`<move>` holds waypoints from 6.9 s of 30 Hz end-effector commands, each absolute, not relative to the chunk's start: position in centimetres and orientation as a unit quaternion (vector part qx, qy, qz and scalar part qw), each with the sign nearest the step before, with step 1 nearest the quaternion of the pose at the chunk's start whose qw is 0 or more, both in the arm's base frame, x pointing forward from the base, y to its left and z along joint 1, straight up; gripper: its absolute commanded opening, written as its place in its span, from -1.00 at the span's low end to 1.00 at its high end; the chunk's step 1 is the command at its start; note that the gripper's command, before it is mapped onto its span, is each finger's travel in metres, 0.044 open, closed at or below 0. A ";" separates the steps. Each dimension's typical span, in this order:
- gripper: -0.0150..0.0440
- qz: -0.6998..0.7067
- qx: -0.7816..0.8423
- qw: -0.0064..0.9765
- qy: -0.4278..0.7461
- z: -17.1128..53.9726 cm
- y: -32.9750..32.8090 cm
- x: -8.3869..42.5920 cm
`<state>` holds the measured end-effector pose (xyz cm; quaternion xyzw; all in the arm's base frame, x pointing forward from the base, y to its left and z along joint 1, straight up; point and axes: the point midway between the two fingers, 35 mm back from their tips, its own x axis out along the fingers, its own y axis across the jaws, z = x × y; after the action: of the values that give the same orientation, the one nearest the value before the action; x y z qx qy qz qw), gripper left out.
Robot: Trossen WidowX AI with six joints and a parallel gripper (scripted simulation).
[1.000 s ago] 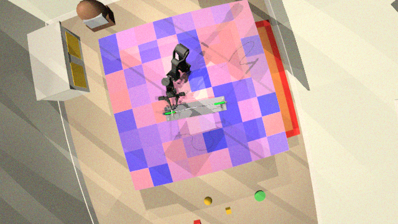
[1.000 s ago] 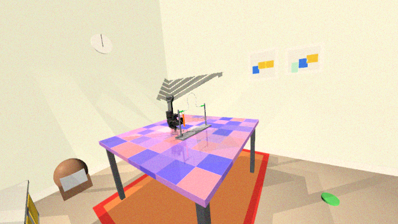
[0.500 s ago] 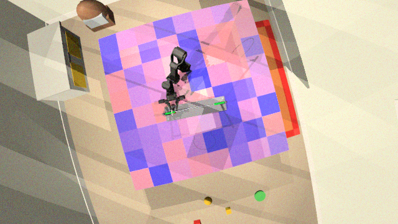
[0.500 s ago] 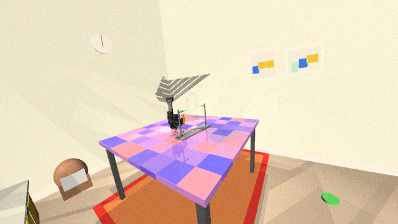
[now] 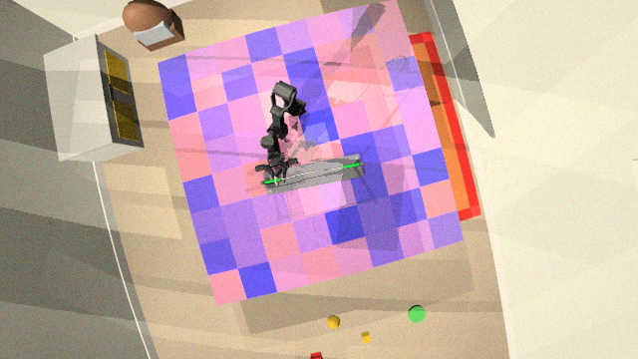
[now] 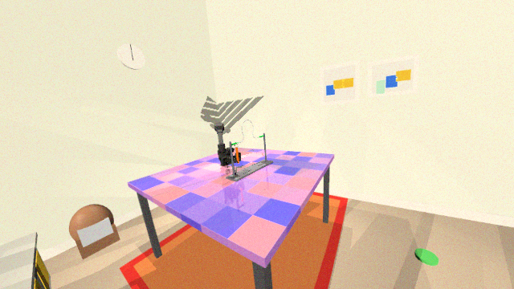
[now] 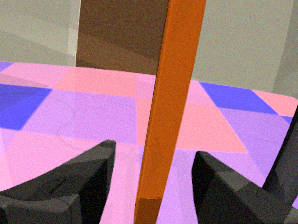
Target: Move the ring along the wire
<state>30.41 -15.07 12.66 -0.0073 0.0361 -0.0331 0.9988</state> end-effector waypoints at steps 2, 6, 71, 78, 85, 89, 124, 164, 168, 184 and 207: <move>0.05 -0.034 -0.006 0.999 0.036 12.6 -15.1 31.3; 0.05 -0.034 -0.005 0.999 0.035 12.5 -15.1 31.9; -1.00 -0.036 -0.006 0.999 0.035 13.3 -14.9 32.6; -1.00 -0.036 -0.006 0.999 0.035 13.3 -14.9 32.6; -1.00 -0.036 -0.006 0.999 0.034 13.3 -14.7 32.7; -1.00 -0.036 -0.005 0.999 0.034 13.3 -14.3 32.7; -1.00 -0.034 0.043 0.998 0.032 13.3 -9.7 33.0; -1.00 0.016 0.374 0.922 0.096 18.0 0.7 31.7; -1.00 0.032 0.410 0.904 0.119 19.0 1.6 31.0; -1.00 0.131 0.554 0.795 0.210 24.4 3.9 28.0; -1.00 0.179 0.682 0.682 0.192 29.8 4.6 27.6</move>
<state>27.68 4.58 28.82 0.6710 0.1976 0.1698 0.6941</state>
